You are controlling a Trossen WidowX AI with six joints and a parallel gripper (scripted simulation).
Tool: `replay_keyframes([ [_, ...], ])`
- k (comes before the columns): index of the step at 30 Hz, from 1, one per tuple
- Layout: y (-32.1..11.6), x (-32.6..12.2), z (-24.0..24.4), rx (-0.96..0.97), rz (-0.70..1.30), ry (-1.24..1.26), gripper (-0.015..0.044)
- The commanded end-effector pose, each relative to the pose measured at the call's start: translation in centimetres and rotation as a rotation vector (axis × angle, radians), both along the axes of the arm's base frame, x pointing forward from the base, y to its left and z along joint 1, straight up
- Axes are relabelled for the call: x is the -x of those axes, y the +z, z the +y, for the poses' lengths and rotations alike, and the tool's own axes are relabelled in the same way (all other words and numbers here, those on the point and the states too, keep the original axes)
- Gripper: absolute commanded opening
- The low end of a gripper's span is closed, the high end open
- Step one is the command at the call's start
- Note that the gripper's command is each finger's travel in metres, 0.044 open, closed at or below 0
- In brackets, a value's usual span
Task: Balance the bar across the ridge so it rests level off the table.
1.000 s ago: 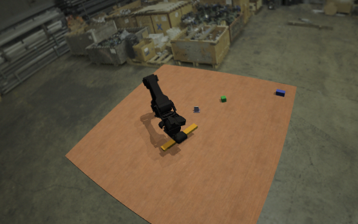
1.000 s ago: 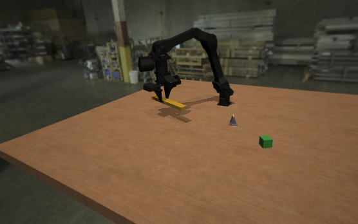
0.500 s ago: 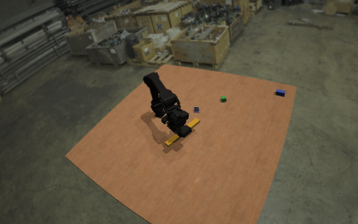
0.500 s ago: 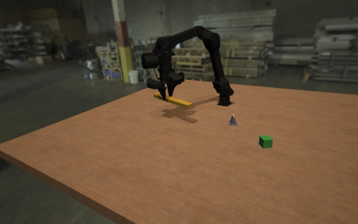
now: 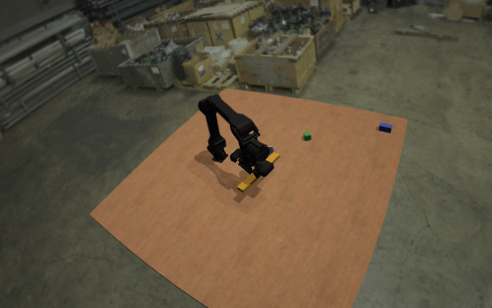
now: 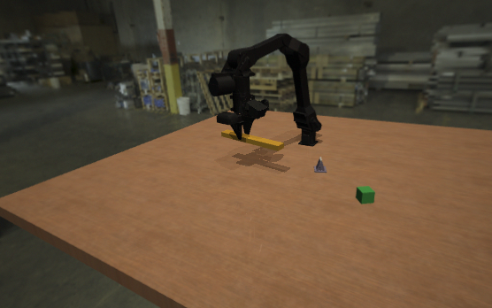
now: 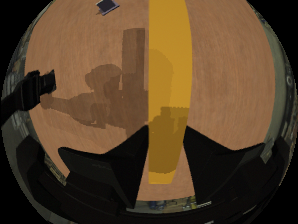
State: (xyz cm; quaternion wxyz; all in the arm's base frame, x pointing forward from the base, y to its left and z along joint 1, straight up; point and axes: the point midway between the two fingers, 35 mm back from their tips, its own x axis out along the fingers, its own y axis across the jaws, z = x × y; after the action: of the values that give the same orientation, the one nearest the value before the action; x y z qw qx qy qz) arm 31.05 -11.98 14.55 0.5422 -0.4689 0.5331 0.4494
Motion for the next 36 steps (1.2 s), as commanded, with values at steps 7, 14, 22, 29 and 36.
replay_keyframes([
  [7,0.1,0.1,4.1,-0.002,-0.003,0.079,0.0],
  [14,0.1,0.4,6.9,-0.003,-0.002,0.138,0.0],
  [22,0.1,1.1,10.0,-0.004,-0.001,0.208,0.0],
  [29,0.0,2.0,12.7,-0.005,-0.001,0.271,0.0],
  [36,-0.1,3.0,15.2,-0.006,0.0,0.337,0.0],
])
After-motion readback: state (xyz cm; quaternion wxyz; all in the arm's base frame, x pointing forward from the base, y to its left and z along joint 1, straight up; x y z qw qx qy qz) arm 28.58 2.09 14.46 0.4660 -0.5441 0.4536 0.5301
